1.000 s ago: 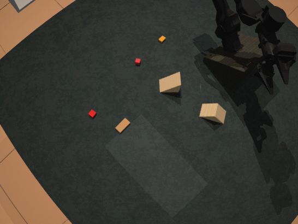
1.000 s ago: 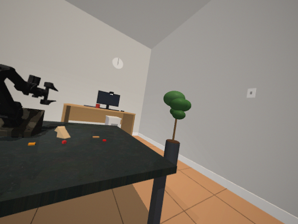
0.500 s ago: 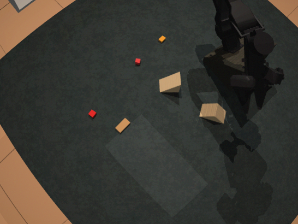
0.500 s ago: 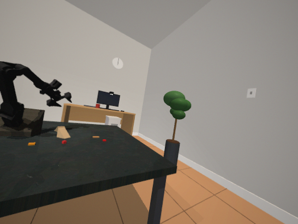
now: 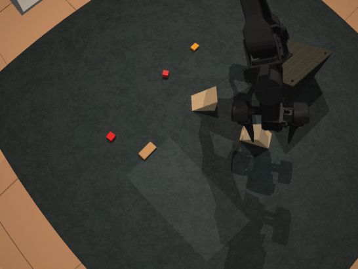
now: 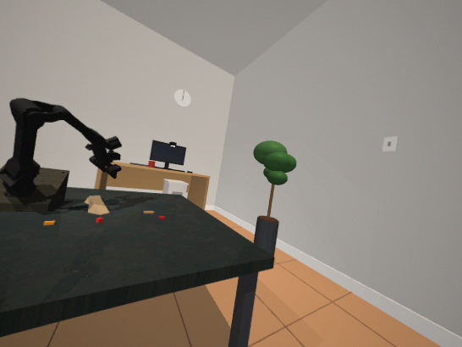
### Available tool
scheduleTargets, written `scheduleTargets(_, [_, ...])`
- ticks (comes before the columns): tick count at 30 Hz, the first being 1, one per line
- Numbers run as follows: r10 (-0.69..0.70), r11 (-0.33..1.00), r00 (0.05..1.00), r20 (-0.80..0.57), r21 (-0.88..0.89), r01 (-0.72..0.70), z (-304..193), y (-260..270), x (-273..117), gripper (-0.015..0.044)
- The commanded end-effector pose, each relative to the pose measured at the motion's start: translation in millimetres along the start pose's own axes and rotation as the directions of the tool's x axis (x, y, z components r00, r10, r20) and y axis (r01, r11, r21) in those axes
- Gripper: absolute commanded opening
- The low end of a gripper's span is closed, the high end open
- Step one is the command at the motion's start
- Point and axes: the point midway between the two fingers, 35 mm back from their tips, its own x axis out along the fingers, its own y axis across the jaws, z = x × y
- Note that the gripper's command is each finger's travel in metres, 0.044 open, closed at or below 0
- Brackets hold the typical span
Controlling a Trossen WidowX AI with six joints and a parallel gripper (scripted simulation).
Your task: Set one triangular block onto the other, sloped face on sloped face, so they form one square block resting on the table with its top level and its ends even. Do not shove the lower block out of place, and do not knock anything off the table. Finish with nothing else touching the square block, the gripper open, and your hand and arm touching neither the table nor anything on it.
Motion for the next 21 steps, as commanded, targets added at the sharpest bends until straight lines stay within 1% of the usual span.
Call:
scheduleTargets(1, [0.175,0.645,0.939,-0.296,0.755,0.118,-32,-57,19,0.0440])
scheduleTargets(4, [0.236,0.458,0.907,-0.350,0.863,0.214,-42,-71,19,0.0440])
scheduleTargets(7, [0.303,0.252,0.868,-0.393,0.912,0.324,-53,-84,18,0.0440])
scheduleTargets(10, [0.372,0.048,0.826,-0.423,0.898,0.438,-63,-97,16,0.0440])
scheduleTargets(13, [0.442,-0.142,0.781,-0.441,0.826,0.546,-73,-109,13,0.0440])
scheduleTargets(15, [0.453,-0.170,0.774,-0.442,0.809,0.562,-74,-110,13,0.0440])
scheduleTargets(21, [0.453,-0.170,0.774,-0.442,0.809,0.562,-74,-110,13,0.0440])
